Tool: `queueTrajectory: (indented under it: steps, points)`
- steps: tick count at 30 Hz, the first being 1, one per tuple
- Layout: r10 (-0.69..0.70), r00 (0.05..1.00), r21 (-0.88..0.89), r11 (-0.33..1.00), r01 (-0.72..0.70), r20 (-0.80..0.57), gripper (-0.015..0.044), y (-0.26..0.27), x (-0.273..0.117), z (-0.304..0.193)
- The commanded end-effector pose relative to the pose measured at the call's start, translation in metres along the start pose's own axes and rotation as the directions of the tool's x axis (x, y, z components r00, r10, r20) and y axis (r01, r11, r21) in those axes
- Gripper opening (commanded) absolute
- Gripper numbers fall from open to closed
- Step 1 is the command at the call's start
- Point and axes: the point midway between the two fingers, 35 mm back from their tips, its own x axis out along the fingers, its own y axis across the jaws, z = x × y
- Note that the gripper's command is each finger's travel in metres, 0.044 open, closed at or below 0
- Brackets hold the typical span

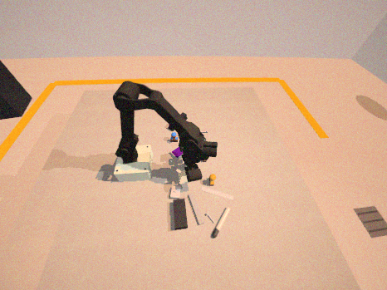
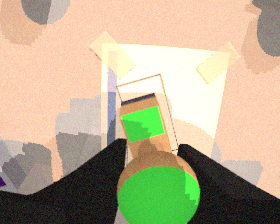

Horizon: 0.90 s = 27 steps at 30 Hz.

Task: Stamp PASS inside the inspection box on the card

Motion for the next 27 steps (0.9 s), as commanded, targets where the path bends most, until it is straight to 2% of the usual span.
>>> queueTrajectory:
  steps: [1,27]
  points:
    - [-0.008,1.0,0.005,1.0,0.008,0.013,0.0,-0.002,-0.009,0.003]
    - [-0.008,1.0,0.005,1.0,0.008,0.014,0.0,-0.002,-0.051,0.003]
